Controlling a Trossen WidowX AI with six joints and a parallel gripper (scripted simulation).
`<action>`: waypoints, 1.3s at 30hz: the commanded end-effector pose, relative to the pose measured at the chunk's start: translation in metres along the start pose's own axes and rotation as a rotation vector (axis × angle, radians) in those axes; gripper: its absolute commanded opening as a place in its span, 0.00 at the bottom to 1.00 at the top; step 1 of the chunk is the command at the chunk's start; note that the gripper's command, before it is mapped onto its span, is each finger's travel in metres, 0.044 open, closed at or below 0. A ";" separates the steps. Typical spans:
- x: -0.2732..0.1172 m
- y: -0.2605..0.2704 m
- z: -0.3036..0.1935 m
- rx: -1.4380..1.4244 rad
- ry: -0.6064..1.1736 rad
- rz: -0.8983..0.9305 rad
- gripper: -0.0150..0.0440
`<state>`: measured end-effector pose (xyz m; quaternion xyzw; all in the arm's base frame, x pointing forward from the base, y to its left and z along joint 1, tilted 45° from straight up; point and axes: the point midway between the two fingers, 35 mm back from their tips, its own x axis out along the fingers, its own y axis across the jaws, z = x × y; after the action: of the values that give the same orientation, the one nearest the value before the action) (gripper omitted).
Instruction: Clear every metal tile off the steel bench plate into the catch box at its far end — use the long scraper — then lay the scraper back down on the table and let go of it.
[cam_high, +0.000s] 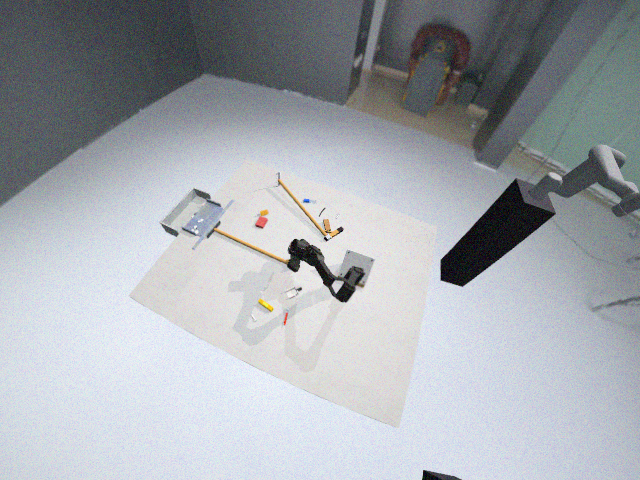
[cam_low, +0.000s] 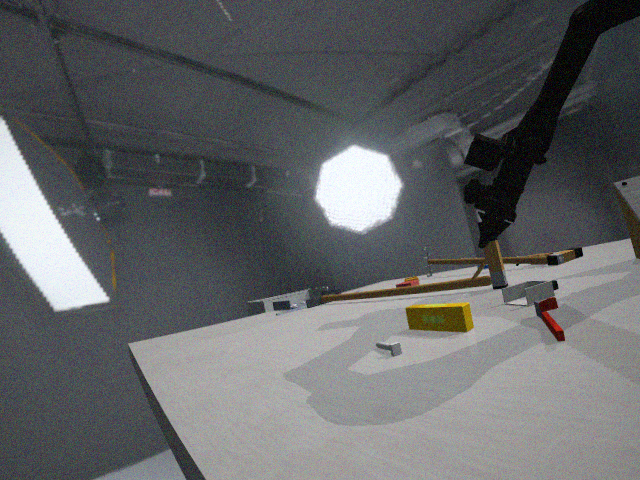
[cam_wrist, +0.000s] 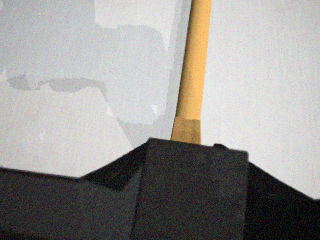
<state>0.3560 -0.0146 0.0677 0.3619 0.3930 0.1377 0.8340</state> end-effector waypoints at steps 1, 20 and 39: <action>0.003 0.000 0.011 -0.008 -0.015 0.002 0.25; 0.020 -0.013 0.033 -0.009 -0.019 0.003 0.25; 0.032 -0.019 0.049 -0.010 -0.021 0.003 0.25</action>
<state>0.4049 -0.0334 0.0544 0.3616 0.3875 0.1376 0.8367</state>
